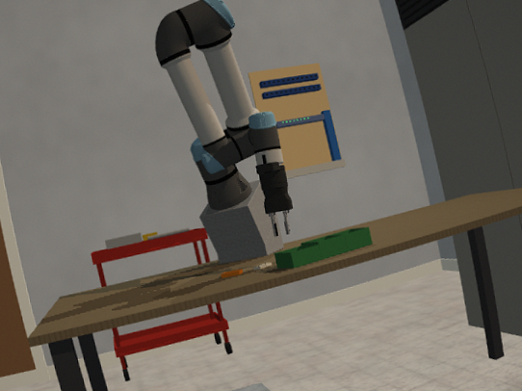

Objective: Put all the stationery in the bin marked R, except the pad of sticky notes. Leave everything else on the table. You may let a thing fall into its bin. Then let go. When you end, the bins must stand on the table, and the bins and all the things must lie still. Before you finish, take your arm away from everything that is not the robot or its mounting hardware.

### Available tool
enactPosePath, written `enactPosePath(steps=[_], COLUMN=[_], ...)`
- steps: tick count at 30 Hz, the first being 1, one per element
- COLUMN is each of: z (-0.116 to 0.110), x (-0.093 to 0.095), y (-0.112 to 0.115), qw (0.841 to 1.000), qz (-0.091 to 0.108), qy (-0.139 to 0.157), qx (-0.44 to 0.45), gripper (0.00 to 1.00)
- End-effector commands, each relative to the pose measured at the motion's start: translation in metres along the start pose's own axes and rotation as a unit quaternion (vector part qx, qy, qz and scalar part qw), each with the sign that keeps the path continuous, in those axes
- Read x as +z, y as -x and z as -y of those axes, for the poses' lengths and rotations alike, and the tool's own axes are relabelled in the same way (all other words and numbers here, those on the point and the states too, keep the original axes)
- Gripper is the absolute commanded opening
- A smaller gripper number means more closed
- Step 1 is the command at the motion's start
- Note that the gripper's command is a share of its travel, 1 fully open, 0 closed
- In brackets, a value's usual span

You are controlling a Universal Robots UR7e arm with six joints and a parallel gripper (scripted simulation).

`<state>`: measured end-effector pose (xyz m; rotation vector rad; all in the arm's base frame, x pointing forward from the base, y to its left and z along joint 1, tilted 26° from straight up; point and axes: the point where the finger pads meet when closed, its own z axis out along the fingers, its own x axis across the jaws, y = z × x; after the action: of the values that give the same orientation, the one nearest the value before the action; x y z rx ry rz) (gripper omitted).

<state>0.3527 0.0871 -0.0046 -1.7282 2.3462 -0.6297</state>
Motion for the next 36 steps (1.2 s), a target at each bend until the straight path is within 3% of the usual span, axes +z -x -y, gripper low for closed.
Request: enactPosePath(steps=[1,27,36], z=[0.0024,0.0041,0.0044], x=[-0.0001,-0.0001,0.0000], y=[0.0033,0.0072,0.0095], qw=[0.997,0.975,0.959], qz=[0.003,0.005,0.005], qy=[0.000,-0.001,-0.001], qx=[-0.078,-0.221,-0.284], gripper=[0.62,0.62,0.62])
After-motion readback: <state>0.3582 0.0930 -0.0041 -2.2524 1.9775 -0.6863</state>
